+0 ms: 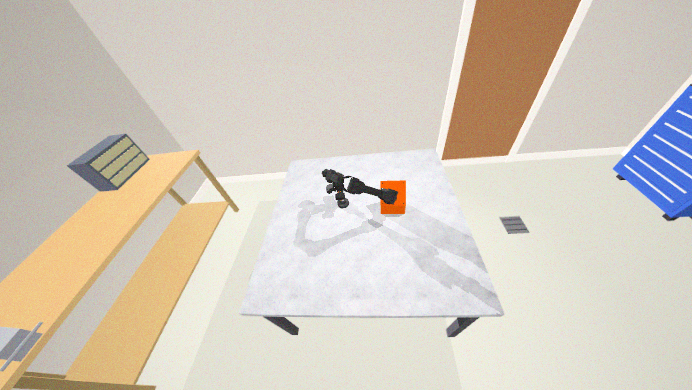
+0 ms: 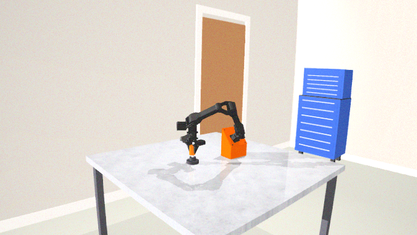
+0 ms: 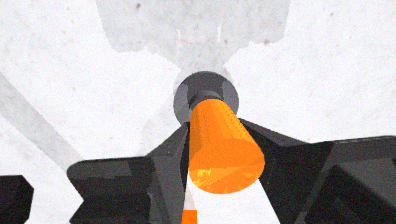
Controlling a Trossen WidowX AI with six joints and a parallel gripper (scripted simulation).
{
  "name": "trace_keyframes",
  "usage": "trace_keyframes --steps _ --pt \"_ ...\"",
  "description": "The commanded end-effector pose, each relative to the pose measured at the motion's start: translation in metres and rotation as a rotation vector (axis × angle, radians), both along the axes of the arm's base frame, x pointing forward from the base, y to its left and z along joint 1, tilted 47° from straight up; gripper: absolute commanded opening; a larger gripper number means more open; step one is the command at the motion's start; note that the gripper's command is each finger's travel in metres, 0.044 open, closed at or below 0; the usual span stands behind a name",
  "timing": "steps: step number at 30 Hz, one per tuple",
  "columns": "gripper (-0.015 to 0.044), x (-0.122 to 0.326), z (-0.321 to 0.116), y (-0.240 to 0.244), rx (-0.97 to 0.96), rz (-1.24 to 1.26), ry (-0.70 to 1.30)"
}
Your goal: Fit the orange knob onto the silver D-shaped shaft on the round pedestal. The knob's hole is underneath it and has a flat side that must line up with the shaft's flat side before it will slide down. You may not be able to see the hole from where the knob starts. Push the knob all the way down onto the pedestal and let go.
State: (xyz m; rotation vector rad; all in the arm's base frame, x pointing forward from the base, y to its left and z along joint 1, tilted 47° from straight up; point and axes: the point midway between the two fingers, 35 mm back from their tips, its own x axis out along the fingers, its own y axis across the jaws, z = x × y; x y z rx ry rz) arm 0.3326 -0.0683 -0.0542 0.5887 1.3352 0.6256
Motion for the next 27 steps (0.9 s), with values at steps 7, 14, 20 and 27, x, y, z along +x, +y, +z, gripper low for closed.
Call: trace_keyframes --steps 7,14,20,27 --pt "0.0 0.0034 -0.0004 -0.0006 -0.003 -0.002 -0.009" --pt "0.0 0.003 0.0018 -0.0033 -0.003 -0.002 -0.009" --pt "0.0 0.0017 0.0035 -0.0039 -0.015 0.059 -0.071" --pt "0.0 -0.0009 0.0043 -0.0026 -0.03 0.143 -0.158"
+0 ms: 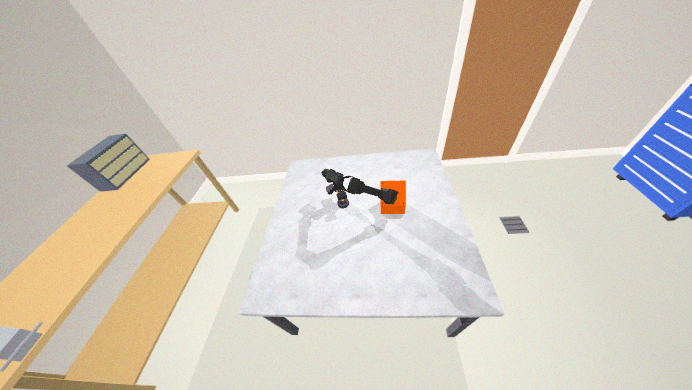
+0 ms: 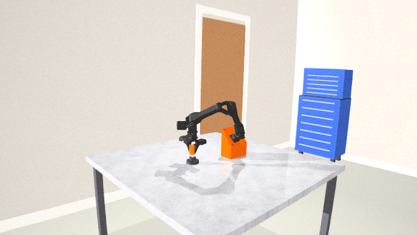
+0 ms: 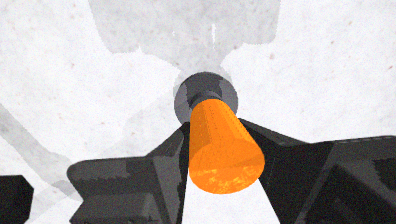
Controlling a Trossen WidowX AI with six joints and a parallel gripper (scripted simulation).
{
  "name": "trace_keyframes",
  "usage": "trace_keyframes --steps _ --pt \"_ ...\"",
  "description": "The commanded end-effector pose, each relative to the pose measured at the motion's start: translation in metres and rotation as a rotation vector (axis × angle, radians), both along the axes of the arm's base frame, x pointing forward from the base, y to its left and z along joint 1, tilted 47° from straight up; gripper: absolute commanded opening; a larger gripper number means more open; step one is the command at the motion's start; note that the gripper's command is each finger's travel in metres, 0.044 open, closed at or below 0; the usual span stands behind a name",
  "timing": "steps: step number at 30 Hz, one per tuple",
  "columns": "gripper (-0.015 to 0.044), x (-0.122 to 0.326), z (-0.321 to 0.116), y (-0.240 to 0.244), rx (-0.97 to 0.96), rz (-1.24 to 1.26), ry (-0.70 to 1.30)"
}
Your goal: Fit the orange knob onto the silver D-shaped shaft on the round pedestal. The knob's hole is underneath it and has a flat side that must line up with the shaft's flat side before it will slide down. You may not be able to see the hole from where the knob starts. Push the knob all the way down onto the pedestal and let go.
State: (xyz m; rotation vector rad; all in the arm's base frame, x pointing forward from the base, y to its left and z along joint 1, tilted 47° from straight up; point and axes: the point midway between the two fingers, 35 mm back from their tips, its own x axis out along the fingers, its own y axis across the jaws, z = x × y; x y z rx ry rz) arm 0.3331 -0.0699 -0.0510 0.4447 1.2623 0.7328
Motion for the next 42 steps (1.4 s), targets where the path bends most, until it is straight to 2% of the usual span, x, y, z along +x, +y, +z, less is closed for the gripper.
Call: trace_keyframes --steps 1,37,42 --pt "0.0 -0.0017 0.0008 -0.0006 -0.006 0.023 -0.03" --pt "0.0 -0.0041 -0.0001 -0.0008 -0.007 0.023 -0.03" --pt "0.0 -0.0039 0.0007 -0.0014 -0.023 0.111 -0.119"
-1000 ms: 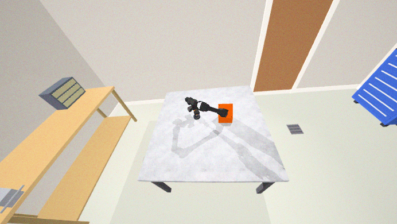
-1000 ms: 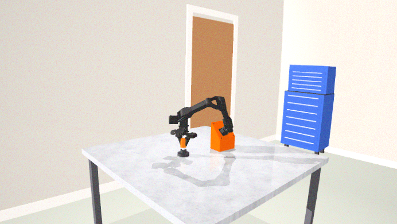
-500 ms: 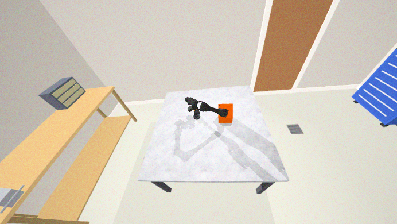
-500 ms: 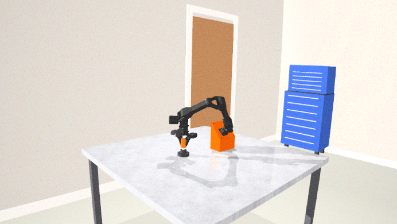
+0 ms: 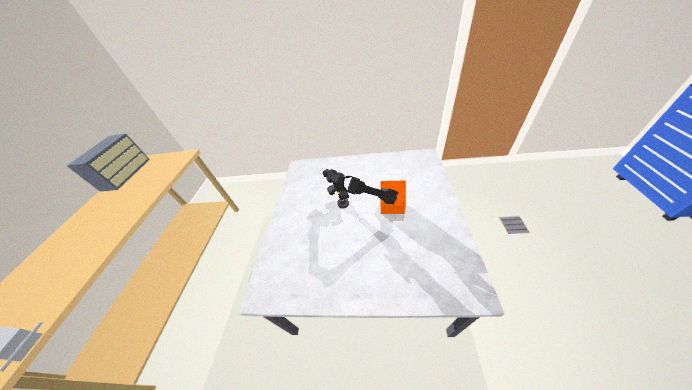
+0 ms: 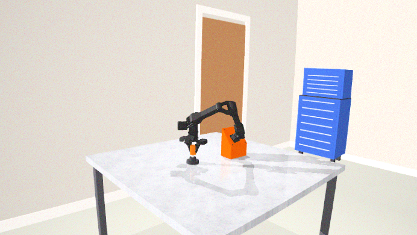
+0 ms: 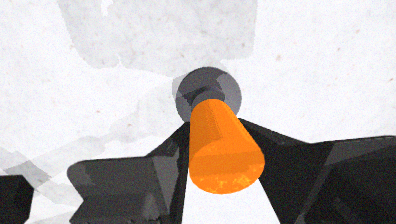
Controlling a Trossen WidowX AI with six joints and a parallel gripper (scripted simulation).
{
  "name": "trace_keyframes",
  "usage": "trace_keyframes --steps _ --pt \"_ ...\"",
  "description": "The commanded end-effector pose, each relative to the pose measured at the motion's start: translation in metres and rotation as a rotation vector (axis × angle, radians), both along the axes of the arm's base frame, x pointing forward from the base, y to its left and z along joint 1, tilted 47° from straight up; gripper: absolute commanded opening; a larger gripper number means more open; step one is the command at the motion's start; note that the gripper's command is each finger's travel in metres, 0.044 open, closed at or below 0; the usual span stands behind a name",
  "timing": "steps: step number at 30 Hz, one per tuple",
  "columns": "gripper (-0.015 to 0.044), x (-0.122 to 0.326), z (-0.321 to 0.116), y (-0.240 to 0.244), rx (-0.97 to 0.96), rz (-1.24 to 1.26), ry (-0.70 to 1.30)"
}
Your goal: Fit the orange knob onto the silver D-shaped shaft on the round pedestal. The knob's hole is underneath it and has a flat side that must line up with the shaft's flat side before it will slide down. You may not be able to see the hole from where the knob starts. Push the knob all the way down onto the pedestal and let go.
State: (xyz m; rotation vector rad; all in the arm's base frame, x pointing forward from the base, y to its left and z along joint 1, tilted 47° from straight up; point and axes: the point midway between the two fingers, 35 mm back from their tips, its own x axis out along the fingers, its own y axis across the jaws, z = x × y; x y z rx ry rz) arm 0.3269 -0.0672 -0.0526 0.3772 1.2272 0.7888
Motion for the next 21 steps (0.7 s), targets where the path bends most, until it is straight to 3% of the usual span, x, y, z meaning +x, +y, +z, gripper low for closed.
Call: trace_keyframes --steps 1,21 --pt "0.0 0.0026 0.0026 -0.0042 -0.021 0.078 -0.091" --pt "0.0 0.0082 0.0009 -0.0041 -0.026 0.106 -0.12"
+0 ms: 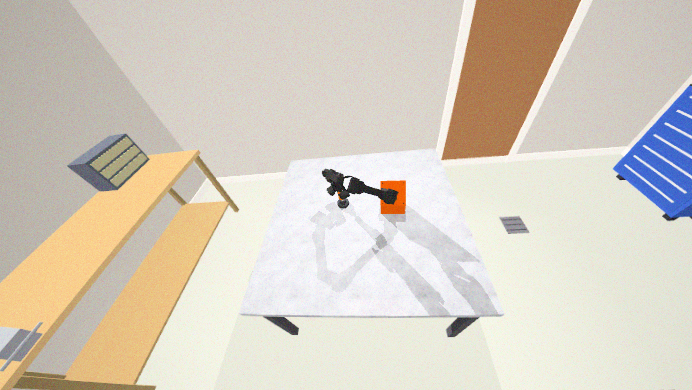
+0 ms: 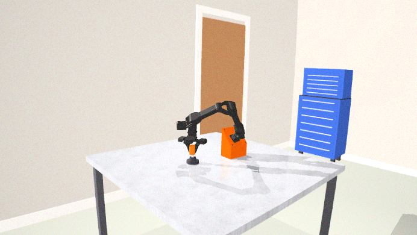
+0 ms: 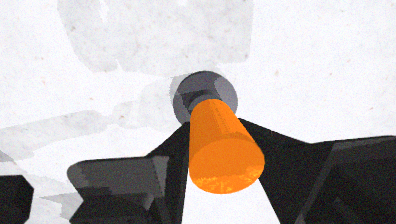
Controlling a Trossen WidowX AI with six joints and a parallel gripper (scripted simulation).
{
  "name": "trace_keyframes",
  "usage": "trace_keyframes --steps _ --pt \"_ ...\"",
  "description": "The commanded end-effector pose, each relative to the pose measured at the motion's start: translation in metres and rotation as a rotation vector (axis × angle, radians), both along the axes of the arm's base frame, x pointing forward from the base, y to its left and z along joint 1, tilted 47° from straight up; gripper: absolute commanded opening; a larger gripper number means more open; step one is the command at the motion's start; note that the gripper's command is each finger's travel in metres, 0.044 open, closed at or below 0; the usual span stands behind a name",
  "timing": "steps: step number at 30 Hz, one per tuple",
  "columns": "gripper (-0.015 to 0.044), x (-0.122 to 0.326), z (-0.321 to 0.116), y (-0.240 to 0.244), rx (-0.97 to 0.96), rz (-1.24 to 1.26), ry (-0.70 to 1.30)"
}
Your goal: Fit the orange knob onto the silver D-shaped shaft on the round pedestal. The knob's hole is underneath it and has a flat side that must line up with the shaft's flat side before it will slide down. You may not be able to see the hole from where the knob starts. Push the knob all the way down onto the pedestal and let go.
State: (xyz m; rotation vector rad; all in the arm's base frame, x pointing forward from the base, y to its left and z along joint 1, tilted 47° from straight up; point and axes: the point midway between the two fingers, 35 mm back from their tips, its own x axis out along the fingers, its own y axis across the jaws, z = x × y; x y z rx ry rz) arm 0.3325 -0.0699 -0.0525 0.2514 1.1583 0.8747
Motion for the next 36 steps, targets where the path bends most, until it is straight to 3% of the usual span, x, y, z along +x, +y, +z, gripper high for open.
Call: trace_keyframes --steps 1,36 --pt "0.0 0.0025 0.0007 -0.0012 -0.005 0.001 -0.011" --pt "0.0 -0.004 -0.0024 0.0019 -0.005 0.001 -0.011"
